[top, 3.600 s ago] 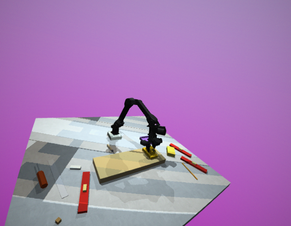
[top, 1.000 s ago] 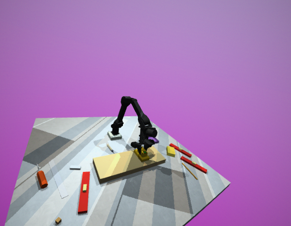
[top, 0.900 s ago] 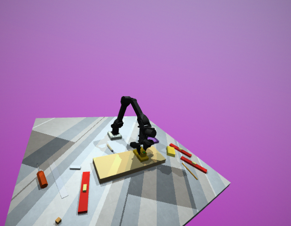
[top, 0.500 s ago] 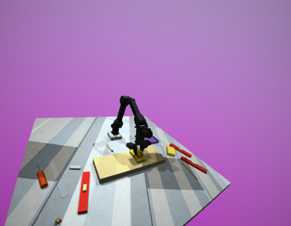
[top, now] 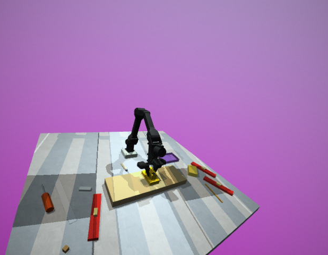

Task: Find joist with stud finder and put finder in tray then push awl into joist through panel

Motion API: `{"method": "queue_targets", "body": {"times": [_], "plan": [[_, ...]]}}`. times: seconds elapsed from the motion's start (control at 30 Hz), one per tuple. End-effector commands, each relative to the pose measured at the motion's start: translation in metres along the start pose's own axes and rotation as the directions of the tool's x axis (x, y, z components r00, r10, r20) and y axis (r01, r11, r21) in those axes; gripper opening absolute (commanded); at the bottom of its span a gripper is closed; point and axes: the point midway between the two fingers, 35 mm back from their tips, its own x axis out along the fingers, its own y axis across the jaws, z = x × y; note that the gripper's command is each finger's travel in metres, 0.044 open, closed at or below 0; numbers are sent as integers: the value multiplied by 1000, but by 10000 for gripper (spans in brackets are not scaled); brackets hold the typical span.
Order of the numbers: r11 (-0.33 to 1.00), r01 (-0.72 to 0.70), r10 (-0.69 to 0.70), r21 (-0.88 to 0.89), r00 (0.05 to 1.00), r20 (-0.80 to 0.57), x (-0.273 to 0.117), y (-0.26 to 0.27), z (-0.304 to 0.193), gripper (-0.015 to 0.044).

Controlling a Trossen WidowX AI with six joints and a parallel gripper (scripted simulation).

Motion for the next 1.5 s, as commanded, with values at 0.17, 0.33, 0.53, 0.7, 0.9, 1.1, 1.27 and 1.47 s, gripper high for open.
{"method": "queue_targets", "body": {"times": [0.17, 0.33, 0.53, 0.7, 0.9, 1.1, 1.27, 1.47], "plan": [[1000, 3, -3, -1, 1000, 1, 0, -23, 0, 0], [1000, 4, -4, -1, 1000, 1, 0, -35, -1, 0], [1000, 5, -5, -1, 1000, 0, 0, -49, -1, 0], [1000, 6, -6, -2, 1000, 0, 0, -61, -1, 0], [1000, 8, -8, -2, 1000, 0, 0, -76, -1, 0], [1000, 9, -9, -3, 1000, 0, 0, -91, -1, 0], [1000, 10, -10, -3, 1000, 0, -1, -103, -1, 0], [1000, 11, -11, -3, 1000, 0, -1, -117, -1, 0]]}}
